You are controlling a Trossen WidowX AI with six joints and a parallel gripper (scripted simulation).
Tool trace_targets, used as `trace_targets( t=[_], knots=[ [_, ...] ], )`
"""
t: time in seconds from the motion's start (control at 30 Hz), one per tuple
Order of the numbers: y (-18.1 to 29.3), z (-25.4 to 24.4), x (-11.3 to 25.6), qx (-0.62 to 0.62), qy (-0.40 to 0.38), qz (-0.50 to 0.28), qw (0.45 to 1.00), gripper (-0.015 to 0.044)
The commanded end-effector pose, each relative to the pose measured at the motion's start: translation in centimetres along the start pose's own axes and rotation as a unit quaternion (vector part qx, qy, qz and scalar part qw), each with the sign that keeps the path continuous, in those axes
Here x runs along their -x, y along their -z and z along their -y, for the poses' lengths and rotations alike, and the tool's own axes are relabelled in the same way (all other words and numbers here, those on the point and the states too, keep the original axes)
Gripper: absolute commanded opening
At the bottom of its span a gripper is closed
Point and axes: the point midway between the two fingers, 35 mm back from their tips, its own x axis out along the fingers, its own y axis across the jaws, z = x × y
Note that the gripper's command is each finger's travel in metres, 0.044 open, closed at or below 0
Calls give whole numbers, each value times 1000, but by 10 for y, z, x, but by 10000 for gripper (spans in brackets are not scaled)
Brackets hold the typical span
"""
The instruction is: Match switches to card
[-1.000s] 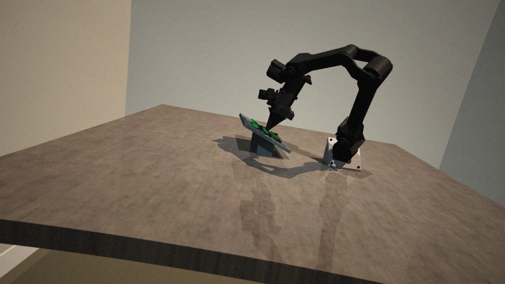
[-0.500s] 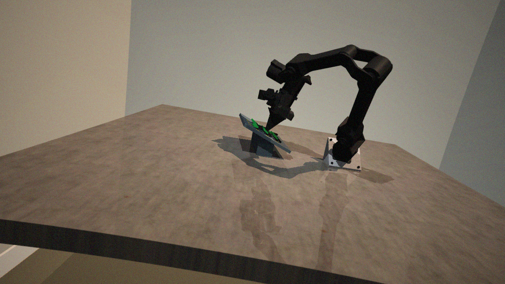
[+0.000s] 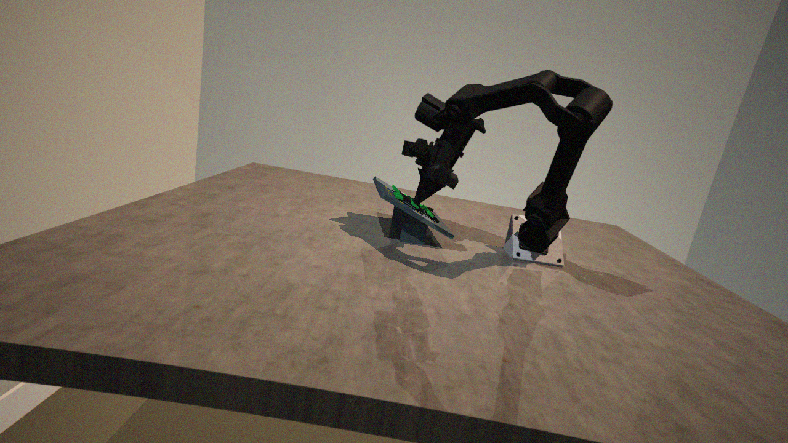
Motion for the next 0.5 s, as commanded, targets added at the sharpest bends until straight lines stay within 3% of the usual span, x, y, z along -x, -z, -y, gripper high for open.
trace_targets(
  t=[0.0, 0.47],
  knots=[
    [0, 0, -1, -2, -1, 1, 1000, 0],
    [0, 0, -3, -2, -1, 1, 1000, 0]
  ],
)
